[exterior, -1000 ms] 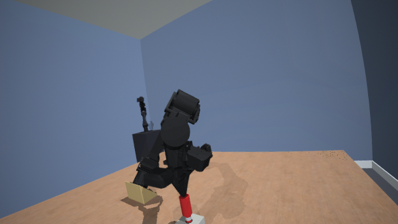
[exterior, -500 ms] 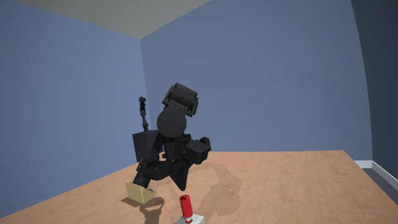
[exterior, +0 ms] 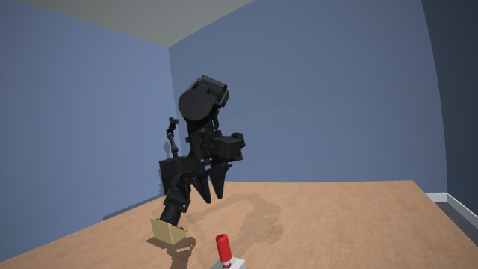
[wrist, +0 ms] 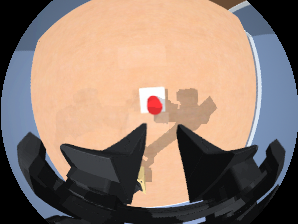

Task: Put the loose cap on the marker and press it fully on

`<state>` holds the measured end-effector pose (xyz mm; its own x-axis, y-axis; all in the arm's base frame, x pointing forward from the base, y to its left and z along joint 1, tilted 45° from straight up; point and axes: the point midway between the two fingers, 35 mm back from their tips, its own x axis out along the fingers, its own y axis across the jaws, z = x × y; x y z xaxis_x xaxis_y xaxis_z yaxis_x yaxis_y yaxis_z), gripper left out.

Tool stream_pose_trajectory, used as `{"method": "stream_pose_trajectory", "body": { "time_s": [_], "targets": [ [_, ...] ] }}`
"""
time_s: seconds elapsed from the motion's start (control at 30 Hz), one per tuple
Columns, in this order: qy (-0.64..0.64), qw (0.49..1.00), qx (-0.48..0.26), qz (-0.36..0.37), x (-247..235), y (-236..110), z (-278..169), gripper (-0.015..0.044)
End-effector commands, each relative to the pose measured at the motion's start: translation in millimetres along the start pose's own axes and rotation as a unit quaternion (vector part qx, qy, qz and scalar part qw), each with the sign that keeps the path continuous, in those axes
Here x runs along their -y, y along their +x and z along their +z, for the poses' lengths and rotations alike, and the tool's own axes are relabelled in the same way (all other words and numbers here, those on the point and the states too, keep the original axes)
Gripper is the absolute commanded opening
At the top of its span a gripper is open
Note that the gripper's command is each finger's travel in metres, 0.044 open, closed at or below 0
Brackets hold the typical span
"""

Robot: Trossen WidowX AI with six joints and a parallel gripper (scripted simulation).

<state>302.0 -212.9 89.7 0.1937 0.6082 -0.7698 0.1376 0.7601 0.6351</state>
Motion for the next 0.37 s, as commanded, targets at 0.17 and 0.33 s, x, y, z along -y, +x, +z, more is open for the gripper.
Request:
{"method": "stream_pose_trajectory", "body": {
  "time_s": [0.17,0.33],
  "targets": [
    [0.002,1.0,0.0,-0.003,0.5,-2.3,-0.3,0.0394],
    [0.002,1.0,0.0,-0.003,0.5,-2.3,-0.3,0.044]
  ]
}}
